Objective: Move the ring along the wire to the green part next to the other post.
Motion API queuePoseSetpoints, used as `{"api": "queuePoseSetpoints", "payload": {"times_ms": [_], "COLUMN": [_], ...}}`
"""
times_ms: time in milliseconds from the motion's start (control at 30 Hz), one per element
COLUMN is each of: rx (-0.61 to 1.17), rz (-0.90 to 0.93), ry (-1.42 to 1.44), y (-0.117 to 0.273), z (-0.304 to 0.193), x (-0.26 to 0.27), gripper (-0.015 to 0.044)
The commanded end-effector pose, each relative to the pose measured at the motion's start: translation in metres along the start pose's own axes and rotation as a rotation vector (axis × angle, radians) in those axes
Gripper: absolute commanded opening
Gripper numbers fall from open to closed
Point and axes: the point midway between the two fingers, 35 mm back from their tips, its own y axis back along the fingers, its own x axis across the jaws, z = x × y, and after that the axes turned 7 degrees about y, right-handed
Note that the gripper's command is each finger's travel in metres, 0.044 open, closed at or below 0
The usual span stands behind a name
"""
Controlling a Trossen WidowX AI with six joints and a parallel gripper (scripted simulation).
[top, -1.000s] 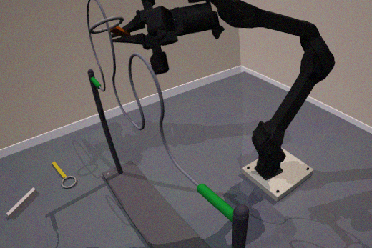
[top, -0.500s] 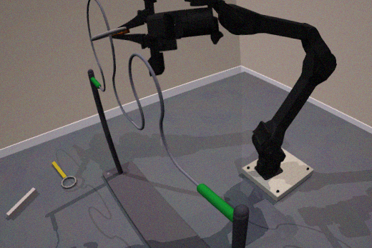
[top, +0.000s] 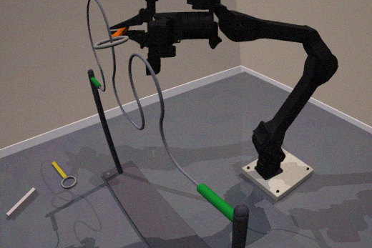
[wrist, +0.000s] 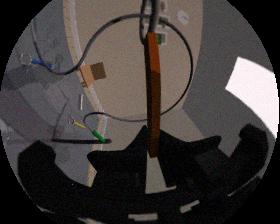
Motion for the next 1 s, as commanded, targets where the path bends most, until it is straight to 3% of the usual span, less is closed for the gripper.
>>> {"api": "queuePoseSetpoints", "payload": {"times_ms": [0, 967], "rx": [-0.004, -0.02], "rz": [-0.024, -0.206], "ry": [0.041, 0.355], "y": [0.001, 0.001], "z": [0.0, 0.001], "x": [-0.002, -0.012], "gripper": [-0.015, -0.015]}}
